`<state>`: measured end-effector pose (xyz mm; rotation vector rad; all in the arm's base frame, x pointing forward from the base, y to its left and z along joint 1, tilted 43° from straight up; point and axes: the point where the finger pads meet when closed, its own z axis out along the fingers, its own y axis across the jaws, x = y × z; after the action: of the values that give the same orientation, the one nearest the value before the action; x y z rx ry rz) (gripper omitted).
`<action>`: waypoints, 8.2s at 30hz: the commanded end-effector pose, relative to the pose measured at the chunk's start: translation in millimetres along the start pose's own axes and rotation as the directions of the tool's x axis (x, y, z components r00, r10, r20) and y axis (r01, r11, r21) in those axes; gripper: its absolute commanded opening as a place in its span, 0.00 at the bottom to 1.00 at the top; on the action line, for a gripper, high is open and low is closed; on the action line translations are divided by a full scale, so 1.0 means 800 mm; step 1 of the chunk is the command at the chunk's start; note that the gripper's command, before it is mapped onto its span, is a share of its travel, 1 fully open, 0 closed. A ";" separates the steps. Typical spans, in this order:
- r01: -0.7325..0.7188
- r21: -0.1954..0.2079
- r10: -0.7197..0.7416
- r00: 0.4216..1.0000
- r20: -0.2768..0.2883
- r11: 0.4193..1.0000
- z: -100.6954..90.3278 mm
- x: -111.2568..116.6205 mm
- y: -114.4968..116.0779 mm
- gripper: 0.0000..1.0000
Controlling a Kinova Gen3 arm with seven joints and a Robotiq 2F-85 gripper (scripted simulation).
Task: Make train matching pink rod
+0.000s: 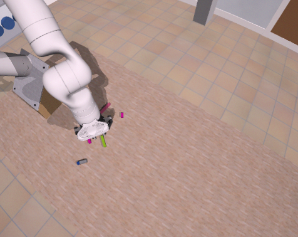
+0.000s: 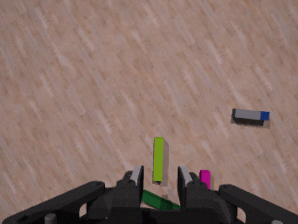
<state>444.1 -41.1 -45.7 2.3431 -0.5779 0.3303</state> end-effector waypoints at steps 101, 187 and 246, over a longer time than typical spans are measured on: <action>-0.011 0.004 0.011 1.000 0.003 1.000 0.063 -0.002 -0.005 0.24; -0.013 0.001 0.013 1.000 0.004 1.000 0.063 0.000 -0.002 0.24; -0.013 0.001 0.013 1.000 0.004 1.000 0.063 0.001 -0.001 0.24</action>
<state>447.7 -73.6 -84.2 2.3414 -0.6025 0.3280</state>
